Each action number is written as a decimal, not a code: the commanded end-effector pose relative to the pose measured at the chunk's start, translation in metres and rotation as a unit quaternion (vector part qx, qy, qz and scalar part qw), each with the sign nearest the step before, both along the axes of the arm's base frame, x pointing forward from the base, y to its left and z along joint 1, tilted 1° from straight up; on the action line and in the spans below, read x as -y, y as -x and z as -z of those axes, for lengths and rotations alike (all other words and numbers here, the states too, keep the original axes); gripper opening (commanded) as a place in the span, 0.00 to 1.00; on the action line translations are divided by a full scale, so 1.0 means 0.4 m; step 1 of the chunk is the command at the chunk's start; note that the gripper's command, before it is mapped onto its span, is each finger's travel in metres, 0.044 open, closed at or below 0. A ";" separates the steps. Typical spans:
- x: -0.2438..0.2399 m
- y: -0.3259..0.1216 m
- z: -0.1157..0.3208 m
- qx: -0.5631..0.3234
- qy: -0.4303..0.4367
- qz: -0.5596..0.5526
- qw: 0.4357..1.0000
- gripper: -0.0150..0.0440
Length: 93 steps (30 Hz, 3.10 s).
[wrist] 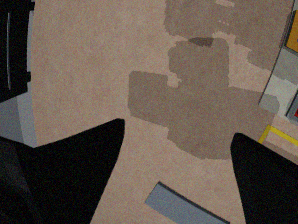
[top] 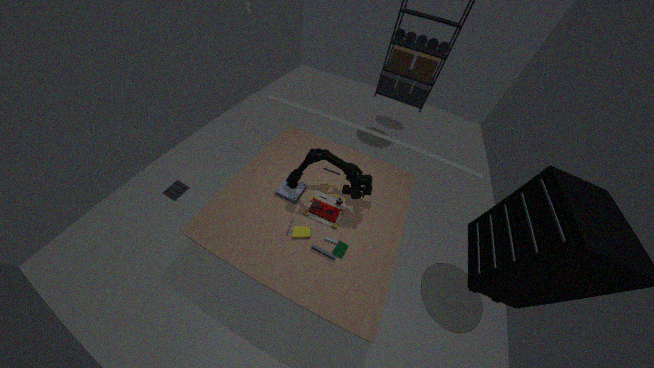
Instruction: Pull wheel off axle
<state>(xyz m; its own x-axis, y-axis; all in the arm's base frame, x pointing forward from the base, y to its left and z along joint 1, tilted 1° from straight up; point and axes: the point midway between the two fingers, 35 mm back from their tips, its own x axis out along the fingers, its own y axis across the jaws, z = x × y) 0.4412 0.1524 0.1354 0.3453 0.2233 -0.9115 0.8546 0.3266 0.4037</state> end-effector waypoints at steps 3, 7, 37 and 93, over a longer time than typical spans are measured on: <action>0.072 0.131 0.041 -0.111 0.048 0.058 0.991 0.76; 0.112 0.207 0.052 -0.172 0.078 0.089 0.978 0.76; 0.099 0.234 0.238 -0.175 0.080 0.090 0.977 0.76; 0.099 0.235 0.201 -0.176 0.079 0.089 0.977 0.25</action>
